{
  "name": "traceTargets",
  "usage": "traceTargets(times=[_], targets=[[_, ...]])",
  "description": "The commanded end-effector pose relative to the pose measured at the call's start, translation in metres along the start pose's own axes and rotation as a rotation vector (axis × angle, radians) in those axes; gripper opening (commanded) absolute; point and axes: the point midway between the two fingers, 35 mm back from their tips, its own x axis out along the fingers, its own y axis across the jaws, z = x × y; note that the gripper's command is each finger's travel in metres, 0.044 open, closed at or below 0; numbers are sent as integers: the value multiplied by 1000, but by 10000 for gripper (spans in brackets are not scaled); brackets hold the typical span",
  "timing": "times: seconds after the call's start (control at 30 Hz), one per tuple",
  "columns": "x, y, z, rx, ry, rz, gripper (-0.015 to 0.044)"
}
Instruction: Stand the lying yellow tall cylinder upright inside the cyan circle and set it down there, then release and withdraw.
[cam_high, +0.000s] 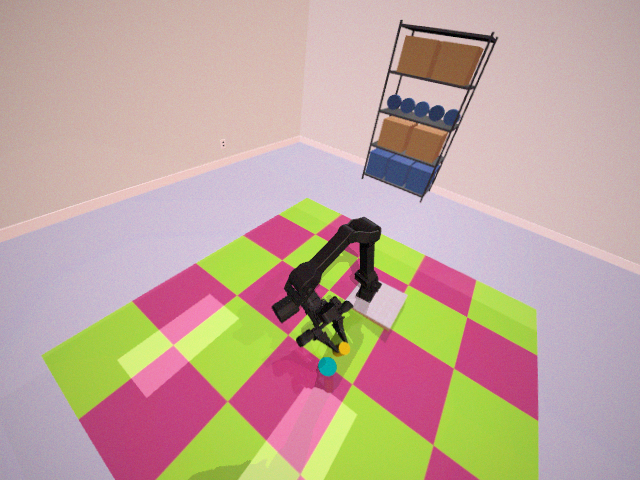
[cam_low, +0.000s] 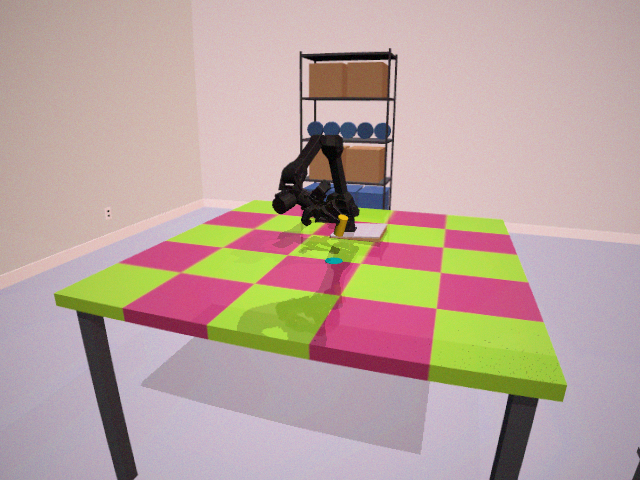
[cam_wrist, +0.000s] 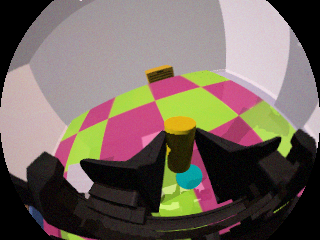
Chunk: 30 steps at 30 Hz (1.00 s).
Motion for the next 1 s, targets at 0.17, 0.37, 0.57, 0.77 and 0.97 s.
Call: traceTargets(times=[0.17,0.37,0.57,0.77,0.97], targets=[[-5,-1,1,-17,-65,-29,105],[-8,-1,1,-28,-107,-48,105],[-12,-2,2,-40,-149,-70,105],[-16,-3,3,-52,-190,-92,105],[-20,-3,3,-64,-230,-117,105]])
